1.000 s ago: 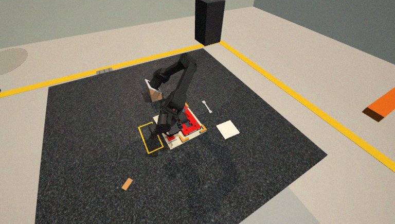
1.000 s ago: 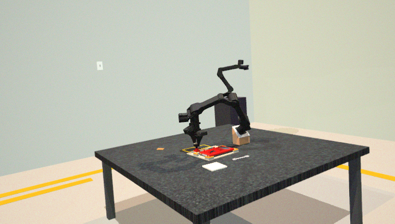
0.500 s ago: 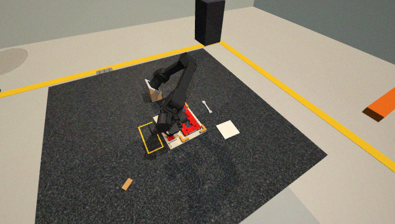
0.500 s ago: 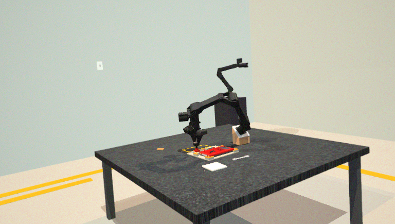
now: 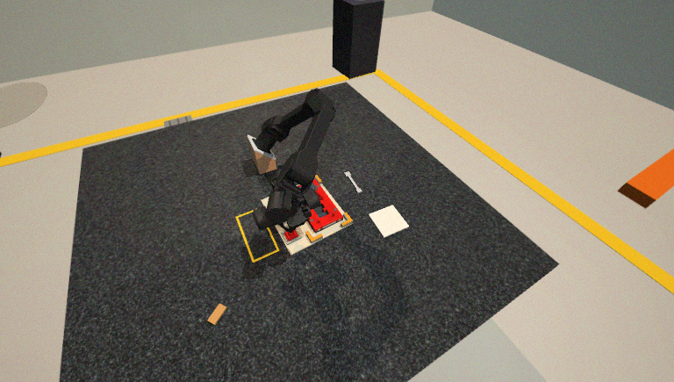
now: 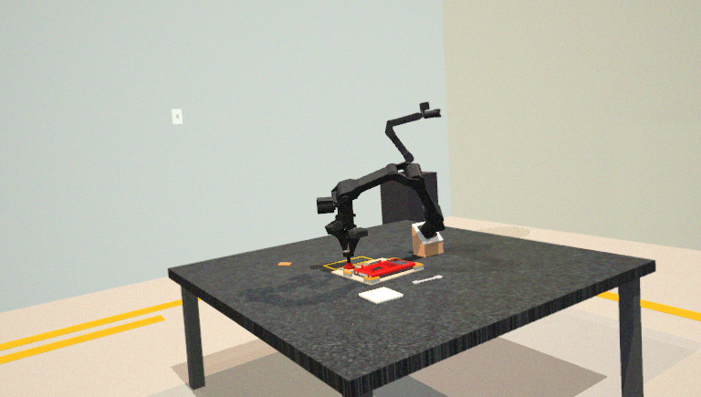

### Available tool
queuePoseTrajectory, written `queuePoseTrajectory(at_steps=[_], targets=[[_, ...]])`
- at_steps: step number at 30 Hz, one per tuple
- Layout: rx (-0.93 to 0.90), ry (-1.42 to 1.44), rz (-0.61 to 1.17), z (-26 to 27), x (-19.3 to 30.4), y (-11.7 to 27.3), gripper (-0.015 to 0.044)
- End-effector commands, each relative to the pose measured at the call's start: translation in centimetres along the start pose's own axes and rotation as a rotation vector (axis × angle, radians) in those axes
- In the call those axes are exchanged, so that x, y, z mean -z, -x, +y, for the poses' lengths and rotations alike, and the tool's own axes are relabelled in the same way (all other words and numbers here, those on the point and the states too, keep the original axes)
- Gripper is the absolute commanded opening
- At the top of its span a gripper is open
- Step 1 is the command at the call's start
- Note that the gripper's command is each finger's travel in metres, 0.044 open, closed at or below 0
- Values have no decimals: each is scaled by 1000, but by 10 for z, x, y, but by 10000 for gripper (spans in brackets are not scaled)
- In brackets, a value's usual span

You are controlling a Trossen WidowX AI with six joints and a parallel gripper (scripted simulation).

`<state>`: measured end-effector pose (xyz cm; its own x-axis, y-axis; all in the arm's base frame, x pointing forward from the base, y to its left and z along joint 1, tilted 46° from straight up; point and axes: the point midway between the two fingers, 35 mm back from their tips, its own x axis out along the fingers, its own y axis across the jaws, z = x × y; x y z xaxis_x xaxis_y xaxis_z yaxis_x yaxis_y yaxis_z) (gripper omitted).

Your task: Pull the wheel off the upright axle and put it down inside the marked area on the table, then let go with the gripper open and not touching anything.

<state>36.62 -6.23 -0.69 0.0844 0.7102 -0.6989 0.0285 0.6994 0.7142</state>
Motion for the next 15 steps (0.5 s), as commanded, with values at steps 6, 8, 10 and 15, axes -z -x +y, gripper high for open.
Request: queuePoseTrajectory(at_steps=[6,8,10,15], targets=[[6,5,-3,0,-1,5,0],[6,5,-3,0,-1,5,0],[5,5,-4,0,-1,6,0],[5,4,-4,0,-1,8,0]])
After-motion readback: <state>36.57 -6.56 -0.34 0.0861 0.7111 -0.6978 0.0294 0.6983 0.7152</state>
